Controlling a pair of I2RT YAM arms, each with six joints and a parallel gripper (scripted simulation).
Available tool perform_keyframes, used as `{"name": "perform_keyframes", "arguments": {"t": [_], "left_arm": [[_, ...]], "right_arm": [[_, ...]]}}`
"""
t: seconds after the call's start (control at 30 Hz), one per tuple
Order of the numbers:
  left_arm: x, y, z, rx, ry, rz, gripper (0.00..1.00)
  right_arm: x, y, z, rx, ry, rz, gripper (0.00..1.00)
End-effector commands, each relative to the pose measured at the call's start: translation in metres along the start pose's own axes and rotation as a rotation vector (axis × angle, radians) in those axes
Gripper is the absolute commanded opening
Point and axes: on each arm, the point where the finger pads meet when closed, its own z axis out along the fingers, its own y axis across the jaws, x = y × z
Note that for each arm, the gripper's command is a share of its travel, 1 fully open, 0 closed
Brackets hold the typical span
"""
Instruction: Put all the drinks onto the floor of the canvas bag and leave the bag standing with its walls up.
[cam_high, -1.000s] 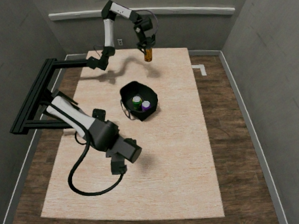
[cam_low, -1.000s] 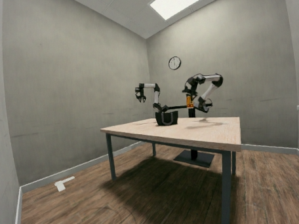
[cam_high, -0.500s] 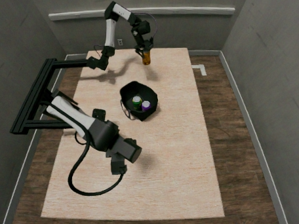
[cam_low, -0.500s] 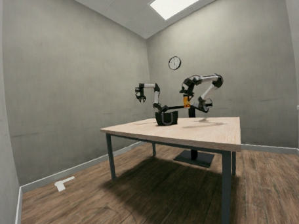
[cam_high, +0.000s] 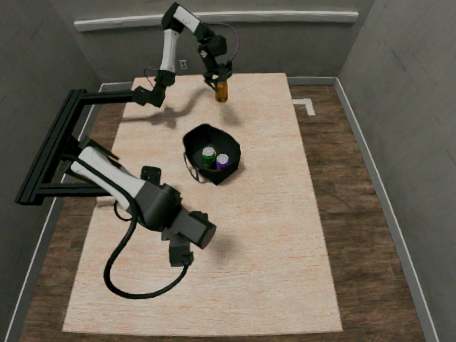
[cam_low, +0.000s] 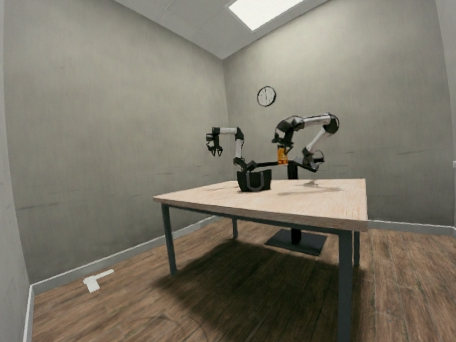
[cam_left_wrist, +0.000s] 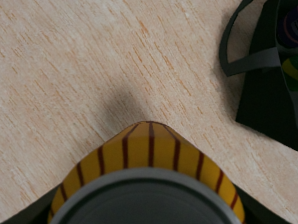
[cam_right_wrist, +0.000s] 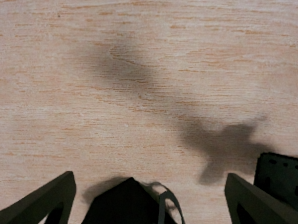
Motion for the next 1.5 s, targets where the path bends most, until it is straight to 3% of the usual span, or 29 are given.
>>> {"name": "perform_keyframes", "arguments": {"t": [0.0,0.8,1.2,1.37,1.47], "left_arm": [[-0.019,-0.003,-0.007,0.005,-0.068,-0.043,0.70],[-0.033,-0.073,-0.001,0.001,-0.063,-0.072,0.70],[-0.020,-0.061,0.005,-0.006,-0.039,-0.050,0.70],[-0.033,-0.060,-0.004,0.002,-0.074,-0.064,0.70],[-0.039,-0.080,-0.002,0.007,-0.072,-0.081,0.70]], "right_arm": [[-0.003,0.001,-0.010,-0.030,-0.026,0.009,0.86],[-0.003,0.001,-0.010,-0.030,-0.026,0.009,0.86],[-0.003,0.001,-0.010,-0.030,-0.026,0.009,0.86],[-0.003,0.001,-0.010,-0.030,-0.026,0.009,0.86],[-0.003,0.001,-0.010,-0.030,-0.026,0.009,0.86]]}}
